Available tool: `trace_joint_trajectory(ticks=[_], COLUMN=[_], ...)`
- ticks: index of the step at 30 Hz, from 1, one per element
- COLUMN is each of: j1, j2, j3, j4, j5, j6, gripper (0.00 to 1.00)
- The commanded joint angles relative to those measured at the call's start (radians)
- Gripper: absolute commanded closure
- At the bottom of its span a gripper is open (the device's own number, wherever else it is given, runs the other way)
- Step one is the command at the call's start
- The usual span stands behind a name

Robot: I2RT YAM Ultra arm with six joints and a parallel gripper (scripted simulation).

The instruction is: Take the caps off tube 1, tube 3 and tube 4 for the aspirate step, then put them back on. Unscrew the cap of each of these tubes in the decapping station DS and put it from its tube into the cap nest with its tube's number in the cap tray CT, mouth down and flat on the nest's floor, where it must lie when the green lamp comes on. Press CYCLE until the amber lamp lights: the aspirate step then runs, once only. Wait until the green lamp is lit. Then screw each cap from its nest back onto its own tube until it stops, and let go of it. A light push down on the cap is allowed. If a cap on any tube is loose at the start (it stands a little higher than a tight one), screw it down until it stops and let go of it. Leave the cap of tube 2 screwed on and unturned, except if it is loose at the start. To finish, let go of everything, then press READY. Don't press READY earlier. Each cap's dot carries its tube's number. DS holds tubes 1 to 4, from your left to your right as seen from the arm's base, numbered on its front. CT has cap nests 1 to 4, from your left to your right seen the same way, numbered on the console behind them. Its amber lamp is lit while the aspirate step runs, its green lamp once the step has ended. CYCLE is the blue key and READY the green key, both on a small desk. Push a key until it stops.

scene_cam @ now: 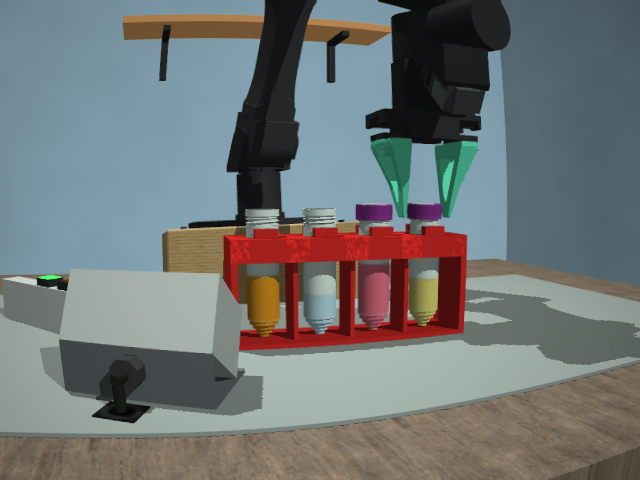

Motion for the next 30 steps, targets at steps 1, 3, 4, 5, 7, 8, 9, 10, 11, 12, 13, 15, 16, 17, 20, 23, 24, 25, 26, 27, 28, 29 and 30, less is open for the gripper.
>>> trace_joint_trajectory(ticks=[1, 3, 4, 5, 7, 8, 9, 10, 11, 12, 13, 15, 16, 17, 20, 23, 24, 25, 26, 27, 28, 29, 30], j1=[-0.001, -0.002, -0.002, -0.002, -0.002, -0.001, -0.001, -0.001, -0.001, -0.001, -0.001, -0.001, -0.001, -0.001, -0.001, -0.001, -0.001, -0.001, -0.001, -0.001, -0.001, -0.001, -0.001], j2=[-0.006, -0.006, -0.006, -0.006, -0.006, -0.006, -0.006, -0.007, -0.007, -0.007, -0.007, -0.007, -0.007, -0.007, -0.007, -0.007, -0.007, -0.007, -0.007, -0.007, -0.007, -0.007, -0.007], j3=[0.006, 0.006, 0.006, 0.006, 0.006, 0.006, 0.006, 0.007, 0.007, 0.007, 0.008, 0.008, 0.008, 0.008, 0.008, 0.008, 0.008, 0.008, 0.008, 0.009, 0.009, 0.009, 0.009], j4=[0.003, 0.003, 0.003, 0.003, 0.003, 0.003, 0.003, 0.001, 0.001, 0.001, -0.001, -0.001, -0.001, -0.001, -0.001, -0.001, -0.001, -0.001, -0.001, -0.001, -0.001, -0.001, -0.001], j5=[-0.001, -0.001, -0.001, -0.001, -0.001, -0.001, -0.001, -0.001, -0.001, -0.001, -0.001, -0.001, -0.001, -0.001, -0.001, -0.001, -0.001, -0.001, -0.001, -0.001, -0.001, -0.001, -0.001], j6=[0.015, 0.015, 0.015, 0.015, 0.015, 0.015, 0.015, -0.025, -0.025, -0.025, -0.065, -0.145, -0.185, -0.225, -0.345, -0.465, -0.505, -0.545, -0.585, -0.625, -0.625, -0.625, -0.665], gripper=[0.51, 0.51, 0.51, 0.51, 0.51, 0.51, 0.51, 0.51, 0.51, 0.51, 0.51, 0.51, 0.51, 0.51, 0.51, 0.51, 0.51, 0.51, 0.51, 0.51, 0.51, 0.51, 0.51])
